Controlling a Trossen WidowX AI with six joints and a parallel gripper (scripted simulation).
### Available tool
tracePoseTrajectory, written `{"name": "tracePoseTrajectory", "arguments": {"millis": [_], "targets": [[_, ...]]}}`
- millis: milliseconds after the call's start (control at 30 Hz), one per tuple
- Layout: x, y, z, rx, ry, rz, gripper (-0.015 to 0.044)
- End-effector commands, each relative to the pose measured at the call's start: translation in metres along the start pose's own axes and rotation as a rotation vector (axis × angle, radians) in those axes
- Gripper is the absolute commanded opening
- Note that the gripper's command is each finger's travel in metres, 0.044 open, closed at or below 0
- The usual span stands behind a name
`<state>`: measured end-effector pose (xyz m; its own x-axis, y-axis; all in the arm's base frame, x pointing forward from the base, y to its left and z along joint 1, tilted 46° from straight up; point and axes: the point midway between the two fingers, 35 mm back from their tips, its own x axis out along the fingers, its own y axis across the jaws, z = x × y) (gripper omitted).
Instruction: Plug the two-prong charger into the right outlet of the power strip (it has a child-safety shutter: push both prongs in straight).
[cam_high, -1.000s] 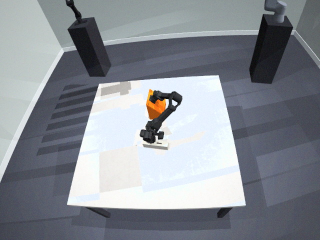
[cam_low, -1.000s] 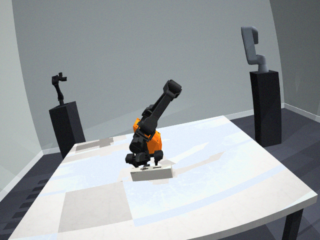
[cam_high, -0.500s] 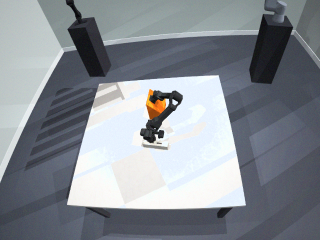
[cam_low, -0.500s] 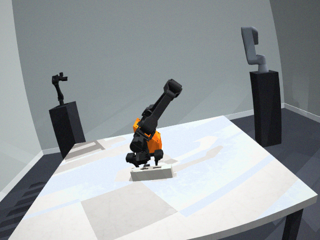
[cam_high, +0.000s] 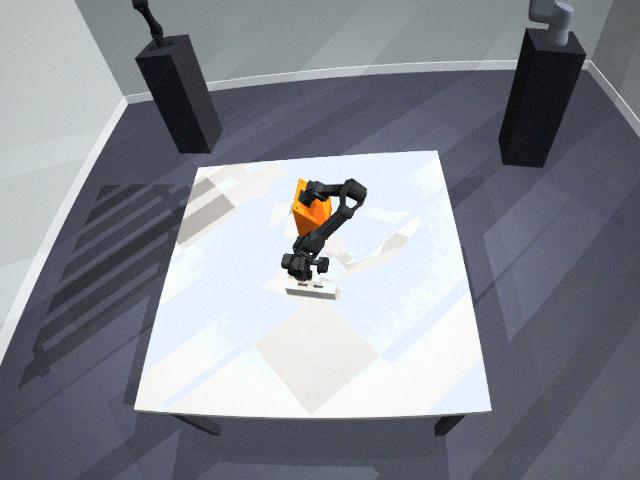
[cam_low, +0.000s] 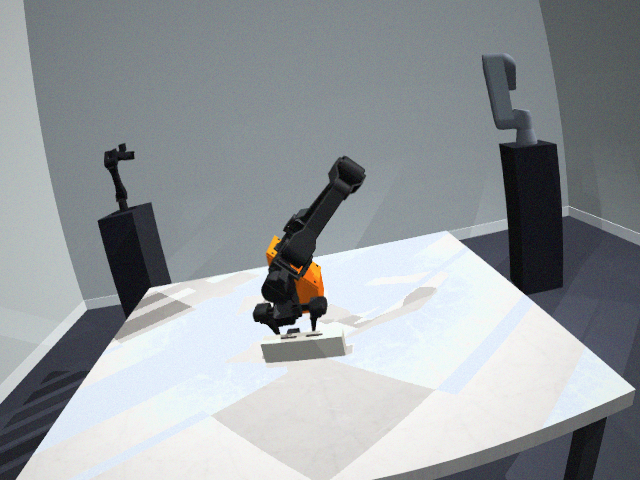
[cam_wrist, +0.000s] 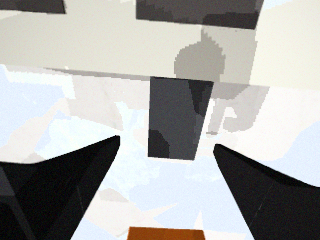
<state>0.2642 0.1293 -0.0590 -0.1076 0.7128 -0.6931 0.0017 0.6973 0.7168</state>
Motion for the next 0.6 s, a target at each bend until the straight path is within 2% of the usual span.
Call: {"name": "tracePoseTrajectory", "arguments": {"millis": [0,567], "targets": [[-0.001,0.001,-0.004,-0.001,-0.004,-0.003,0.044],[0.001,0.0,-0.023,-0.001,-0.003,-0.003,0.044]]}}
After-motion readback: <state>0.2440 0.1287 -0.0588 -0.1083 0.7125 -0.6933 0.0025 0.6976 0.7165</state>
